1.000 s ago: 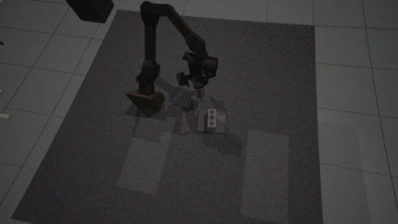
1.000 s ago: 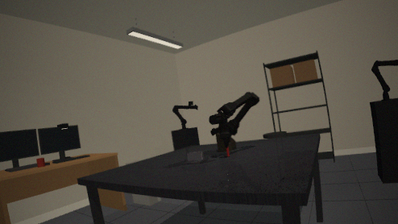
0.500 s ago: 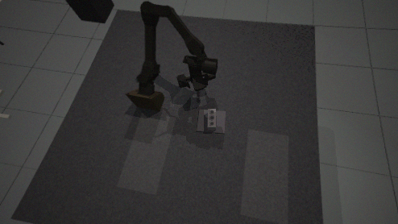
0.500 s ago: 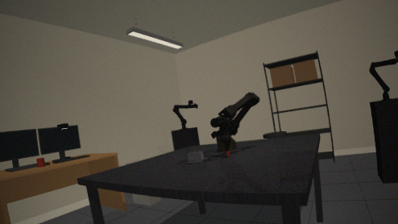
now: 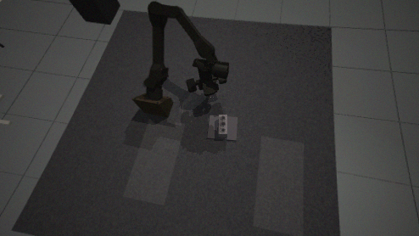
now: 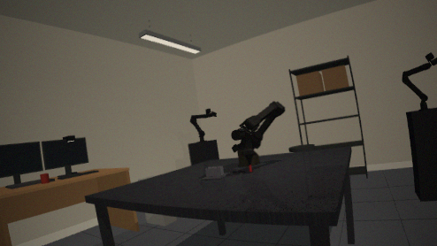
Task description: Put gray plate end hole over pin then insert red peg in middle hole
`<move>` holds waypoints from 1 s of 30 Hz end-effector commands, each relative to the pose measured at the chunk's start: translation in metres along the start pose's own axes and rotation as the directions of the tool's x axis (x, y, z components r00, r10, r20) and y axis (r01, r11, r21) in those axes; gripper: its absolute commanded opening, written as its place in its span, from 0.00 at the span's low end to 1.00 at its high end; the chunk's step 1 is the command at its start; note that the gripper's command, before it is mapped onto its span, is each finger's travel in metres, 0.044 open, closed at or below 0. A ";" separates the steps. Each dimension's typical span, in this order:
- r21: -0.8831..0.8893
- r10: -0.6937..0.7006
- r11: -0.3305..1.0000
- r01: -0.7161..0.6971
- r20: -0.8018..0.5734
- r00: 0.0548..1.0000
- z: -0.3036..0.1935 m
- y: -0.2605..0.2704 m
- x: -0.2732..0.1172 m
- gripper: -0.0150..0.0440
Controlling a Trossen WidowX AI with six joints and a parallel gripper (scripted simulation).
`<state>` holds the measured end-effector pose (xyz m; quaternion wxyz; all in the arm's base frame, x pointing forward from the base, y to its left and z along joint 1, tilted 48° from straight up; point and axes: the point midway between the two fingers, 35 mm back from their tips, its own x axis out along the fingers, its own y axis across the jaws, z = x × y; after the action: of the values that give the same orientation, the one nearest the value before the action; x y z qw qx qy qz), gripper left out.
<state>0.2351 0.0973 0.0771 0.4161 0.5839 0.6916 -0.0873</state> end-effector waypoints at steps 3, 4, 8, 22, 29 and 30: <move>0.005 0.004 1.000 -0.004 -0.004 1.000 -0.001 0.000 0.000 0.25; 0.005 0.004 1.000 -0.004 -0.004 1.000 -0.001 0.000 0.000 0.25; 0.005 0.003 1.000 -0.003 -0.002 1.000 0.000 0.001 -0.003 0.25; 0.007 -0.002 1.000 0.002 0.011 1.000 0.006 0.004 -0.043 0.25; 0.007 -0.003 1.000 0.003 0.010 1.000 0.007 0.005 -0.065 0.25; 0.007 -0.003 1.000 0.003 0.010 1.000 0.007 0.005 -0.068 0.25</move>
<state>0.2405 0.0518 0.1153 0.4157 0.5867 0.6886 -0.0932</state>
